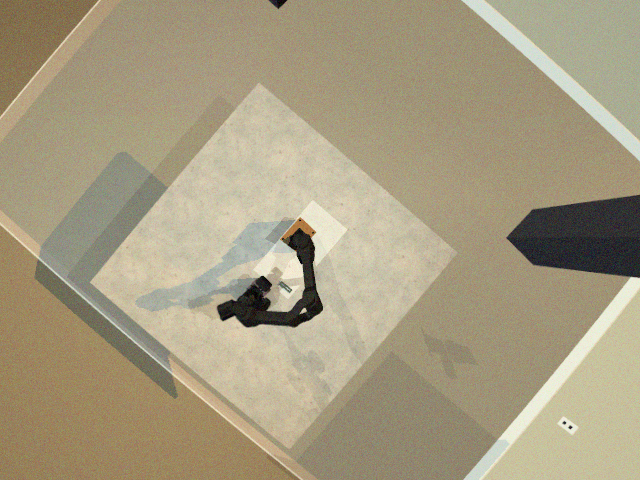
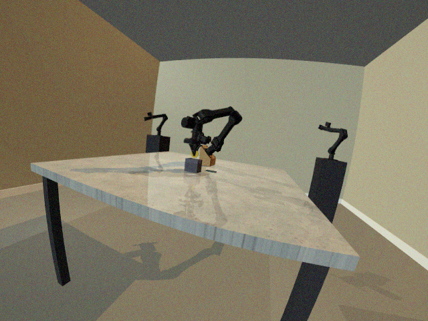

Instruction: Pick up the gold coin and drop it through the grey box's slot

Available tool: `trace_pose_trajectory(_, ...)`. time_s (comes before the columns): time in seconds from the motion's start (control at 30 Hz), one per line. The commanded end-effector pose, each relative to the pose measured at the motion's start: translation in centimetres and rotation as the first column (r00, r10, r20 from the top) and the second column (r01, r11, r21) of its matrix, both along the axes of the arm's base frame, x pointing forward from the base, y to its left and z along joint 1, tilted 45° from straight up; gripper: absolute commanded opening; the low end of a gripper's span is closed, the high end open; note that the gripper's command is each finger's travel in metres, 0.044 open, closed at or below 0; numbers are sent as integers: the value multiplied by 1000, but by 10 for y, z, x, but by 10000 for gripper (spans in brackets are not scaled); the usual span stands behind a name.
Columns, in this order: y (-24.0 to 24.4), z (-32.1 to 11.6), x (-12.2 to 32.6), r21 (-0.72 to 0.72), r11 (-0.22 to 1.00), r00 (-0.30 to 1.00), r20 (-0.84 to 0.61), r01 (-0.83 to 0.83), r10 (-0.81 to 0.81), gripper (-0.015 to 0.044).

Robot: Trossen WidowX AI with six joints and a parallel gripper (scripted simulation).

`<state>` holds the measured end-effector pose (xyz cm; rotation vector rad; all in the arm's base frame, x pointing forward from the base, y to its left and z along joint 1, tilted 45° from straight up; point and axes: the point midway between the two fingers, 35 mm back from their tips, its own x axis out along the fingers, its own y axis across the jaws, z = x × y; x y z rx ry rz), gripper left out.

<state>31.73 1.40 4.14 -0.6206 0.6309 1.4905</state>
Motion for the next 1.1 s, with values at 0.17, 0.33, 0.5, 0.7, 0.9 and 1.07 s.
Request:
trace_pose_trajectory(0.17,3,-3,0,3,1000,1000,-5,6,-6,0)
trace_pose_trajectory(0.33,4,-5,0,3,1000,1000,-6,6,-6,0)
trace_pose_trajectory(0.5,4,-4,0,0,1000,1000,0,1,-1,53)
trace_pose_trajectory(0.7,4,-4,0,0,1000,1000,0,1,-1,161)
trace_pose_trajectory(0.9,4,-4,0,0,1000,1000,0,1,-1,161)
trace_pose_trajectory(1.07,-5,4,0,-1,1000,1000,-1,1,-1,266)
